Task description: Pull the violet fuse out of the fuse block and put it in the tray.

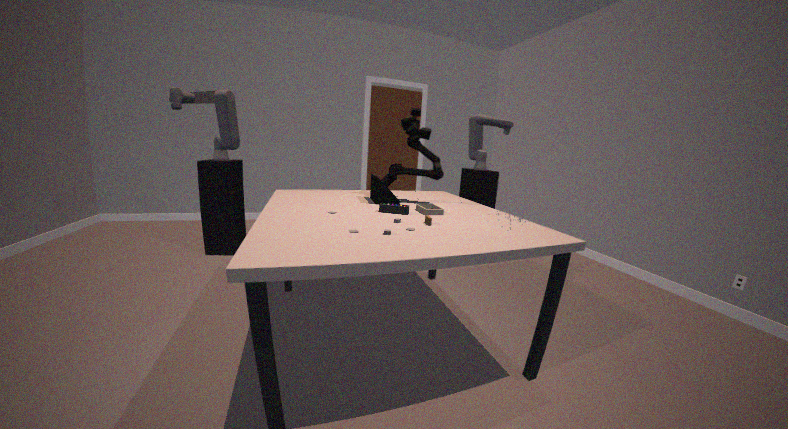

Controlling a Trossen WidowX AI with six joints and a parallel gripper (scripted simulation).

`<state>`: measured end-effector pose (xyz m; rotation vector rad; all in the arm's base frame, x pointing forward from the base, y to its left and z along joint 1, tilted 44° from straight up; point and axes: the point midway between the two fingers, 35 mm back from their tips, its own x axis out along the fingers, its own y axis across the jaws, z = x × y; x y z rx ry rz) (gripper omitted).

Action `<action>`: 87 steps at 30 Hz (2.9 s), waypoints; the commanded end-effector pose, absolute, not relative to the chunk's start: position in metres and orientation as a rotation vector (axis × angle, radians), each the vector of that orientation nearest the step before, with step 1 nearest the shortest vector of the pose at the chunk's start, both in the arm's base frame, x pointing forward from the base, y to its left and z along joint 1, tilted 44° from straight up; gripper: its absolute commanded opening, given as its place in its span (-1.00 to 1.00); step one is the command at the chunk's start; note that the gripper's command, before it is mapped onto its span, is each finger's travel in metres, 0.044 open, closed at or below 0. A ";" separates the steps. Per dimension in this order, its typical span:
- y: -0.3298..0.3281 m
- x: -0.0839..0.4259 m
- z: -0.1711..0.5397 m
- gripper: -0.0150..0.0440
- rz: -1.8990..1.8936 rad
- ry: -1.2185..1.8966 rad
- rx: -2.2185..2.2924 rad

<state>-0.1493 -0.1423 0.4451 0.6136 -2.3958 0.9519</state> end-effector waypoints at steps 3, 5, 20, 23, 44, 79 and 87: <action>-0.166 -0.145 0.441 0.60 0.788 -2.446 0.688; -0.197 -0.136 0.435 0.42 0.564 -2.484 0.790; -0.349 -0.008 0.346 -0.24 -0.654 -1.981 1.399; -0.366 0.026 0.320 -0.24 -0.852 -1.749 1.471; -0.281 0.264 0.093 -0.24 -1.040 0.378 1.381; 0.000 0.275 0.000 -0.24 0.321 1.621 0.887; 0.006 0.275 -0.006 -0.24 0.320 1.621 0.887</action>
